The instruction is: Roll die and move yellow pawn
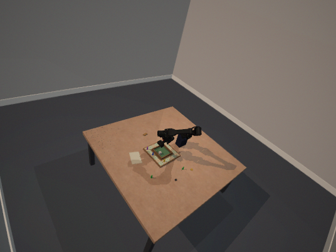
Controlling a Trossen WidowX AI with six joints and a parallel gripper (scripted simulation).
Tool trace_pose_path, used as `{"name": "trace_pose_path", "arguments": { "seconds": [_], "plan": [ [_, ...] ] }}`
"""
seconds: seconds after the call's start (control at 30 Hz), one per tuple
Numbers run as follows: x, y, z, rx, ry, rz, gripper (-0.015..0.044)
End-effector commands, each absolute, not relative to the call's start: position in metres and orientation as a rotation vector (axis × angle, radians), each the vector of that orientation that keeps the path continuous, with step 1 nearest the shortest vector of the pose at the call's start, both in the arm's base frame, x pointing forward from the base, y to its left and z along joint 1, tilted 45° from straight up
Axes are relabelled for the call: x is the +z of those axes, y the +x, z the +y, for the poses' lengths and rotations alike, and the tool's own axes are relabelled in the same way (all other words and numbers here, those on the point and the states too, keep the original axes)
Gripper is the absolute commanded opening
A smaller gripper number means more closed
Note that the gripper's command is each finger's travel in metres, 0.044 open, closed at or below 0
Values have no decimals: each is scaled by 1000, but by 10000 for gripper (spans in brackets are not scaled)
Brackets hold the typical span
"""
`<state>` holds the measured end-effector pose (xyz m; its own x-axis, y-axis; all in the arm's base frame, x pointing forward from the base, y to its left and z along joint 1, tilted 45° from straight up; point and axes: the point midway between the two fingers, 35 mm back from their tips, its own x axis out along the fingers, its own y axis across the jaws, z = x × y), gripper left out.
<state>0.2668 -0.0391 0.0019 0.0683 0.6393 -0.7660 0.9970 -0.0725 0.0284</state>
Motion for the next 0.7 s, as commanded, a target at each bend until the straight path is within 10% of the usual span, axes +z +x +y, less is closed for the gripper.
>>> {"name": "trace_pose_path", "arguments": {
  "seconds": [0.0, 0.13, 0.67],
  "plan": [
    [18, 295, -21, -430, 1512, 1626, 309],
    [41, 325, 13, 59, 1114, 1555, 204],
    [63, 347, 46, 448, 759, 1422, 200]
  ]
}}
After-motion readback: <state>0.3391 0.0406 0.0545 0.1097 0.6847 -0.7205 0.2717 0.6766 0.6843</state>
